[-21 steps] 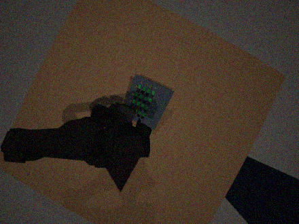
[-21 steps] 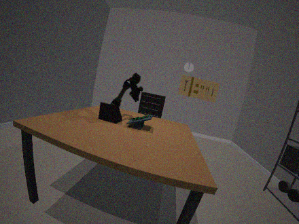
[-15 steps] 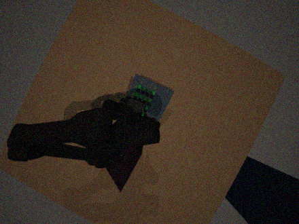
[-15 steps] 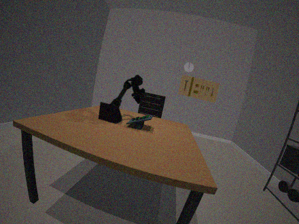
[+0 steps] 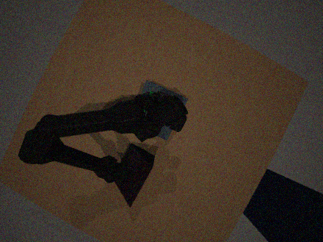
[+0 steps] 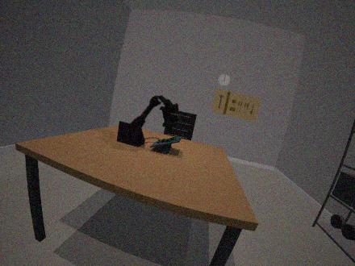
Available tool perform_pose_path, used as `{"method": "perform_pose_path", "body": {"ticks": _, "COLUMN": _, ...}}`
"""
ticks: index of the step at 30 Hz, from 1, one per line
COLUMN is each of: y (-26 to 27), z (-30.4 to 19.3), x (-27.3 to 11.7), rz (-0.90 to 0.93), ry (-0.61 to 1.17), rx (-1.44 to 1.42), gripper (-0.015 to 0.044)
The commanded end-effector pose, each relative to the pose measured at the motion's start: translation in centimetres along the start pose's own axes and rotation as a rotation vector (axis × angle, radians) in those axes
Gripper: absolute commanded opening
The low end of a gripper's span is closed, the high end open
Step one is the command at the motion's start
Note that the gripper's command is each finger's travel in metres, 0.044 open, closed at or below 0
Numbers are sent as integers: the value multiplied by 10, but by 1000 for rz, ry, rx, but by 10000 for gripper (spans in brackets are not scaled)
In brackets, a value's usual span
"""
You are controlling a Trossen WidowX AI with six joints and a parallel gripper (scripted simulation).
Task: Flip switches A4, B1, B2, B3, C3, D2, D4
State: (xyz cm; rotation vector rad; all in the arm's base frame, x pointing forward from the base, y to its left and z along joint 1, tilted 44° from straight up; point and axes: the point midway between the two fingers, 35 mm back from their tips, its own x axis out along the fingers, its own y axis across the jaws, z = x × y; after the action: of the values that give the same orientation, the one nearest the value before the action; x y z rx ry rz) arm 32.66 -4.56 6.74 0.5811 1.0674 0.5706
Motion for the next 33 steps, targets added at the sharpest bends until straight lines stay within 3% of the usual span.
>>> {"method": "perform_pose_path", "body": {"ticks": 1, "y": 2, "z": -2, "x": 11, "rz": 9, "ry": -6, "rx": 7, "gripper": 0}}
{"method": "perform_pose_path", "body": {"ticks": 33, "y": 2, "z": -2, "x": 35, "rz": 9, "ry": -7, "rx": 6, "gripper": 0}}
